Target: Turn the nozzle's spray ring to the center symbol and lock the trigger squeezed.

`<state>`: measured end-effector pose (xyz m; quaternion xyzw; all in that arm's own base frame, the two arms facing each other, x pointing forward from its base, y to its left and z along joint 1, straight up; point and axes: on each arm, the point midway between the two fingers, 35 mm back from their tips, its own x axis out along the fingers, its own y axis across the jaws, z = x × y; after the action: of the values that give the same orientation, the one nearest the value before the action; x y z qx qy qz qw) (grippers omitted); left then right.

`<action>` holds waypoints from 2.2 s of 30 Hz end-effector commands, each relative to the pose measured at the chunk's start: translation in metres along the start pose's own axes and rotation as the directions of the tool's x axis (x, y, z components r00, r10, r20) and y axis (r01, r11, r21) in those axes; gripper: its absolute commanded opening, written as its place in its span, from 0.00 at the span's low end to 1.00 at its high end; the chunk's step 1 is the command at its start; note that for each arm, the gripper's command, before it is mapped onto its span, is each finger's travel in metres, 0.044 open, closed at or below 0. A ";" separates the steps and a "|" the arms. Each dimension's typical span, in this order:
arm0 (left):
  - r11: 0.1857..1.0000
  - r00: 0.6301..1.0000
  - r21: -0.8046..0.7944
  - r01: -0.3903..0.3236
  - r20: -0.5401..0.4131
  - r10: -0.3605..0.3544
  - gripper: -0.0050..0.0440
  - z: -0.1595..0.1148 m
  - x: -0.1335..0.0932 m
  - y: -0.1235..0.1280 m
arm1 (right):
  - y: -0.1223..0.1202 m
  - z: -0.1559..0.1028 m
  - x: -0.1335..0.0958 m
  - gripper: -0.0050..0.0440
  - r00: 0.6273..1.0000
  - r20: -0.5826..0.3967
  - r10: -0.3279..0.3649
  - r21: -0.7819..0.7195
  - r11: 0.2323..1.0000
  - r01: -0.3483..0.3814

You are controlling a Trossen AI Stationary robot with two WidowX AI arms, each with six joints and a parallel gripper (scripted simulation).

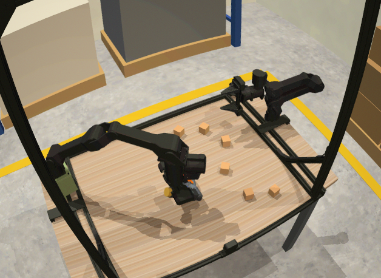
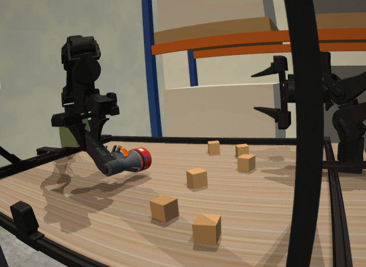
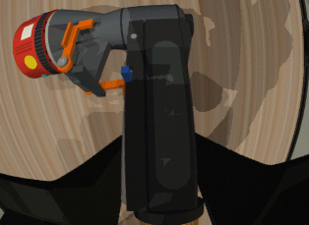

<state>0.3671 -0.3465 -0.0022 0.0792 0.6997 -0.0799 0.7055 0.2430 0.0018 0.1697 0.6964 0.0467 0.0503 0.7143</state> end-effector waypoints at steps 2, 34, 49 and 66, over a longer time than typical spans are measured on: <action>1.000 1.000 -0.006 0.003 0.012 -0.003 0.10 0.005 0.007 -0.002 | -0.002 0.000 0.000 0.92 1.000 -0.002 -0.003 0.006 1.000 0.003; 1.000 1.000 -0.006 -0.004 0.011 0.004 0.89 0.005 0.018 -0.003 | -0.002 0.000 0.000 0.92 1.000 -0.002 -0.003 0.006 1.000 0.003; 0.952 1.000 0.306 -0.003 0.022 -0.004 0.92 0.020 0.011 0.022 | -0.002 0.000 0.000 0.92 1.000 -0.002 -0.003 0.006 1.000 0.003; 0.443 0.999 0.896 -0.037 0.050 -0.016 0.92 0.049 -0.005 0.080 | -0.002 0.000 0.000 0.92 1.000 -0.002 -0.003 0.006 1.000 0.003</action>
<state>0.4223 -0.2913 -0.0063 0.4036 0.5680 -0.3987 0.5962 0.2430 0.0021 0.1694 0.6965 0.0475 0.0506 0.7142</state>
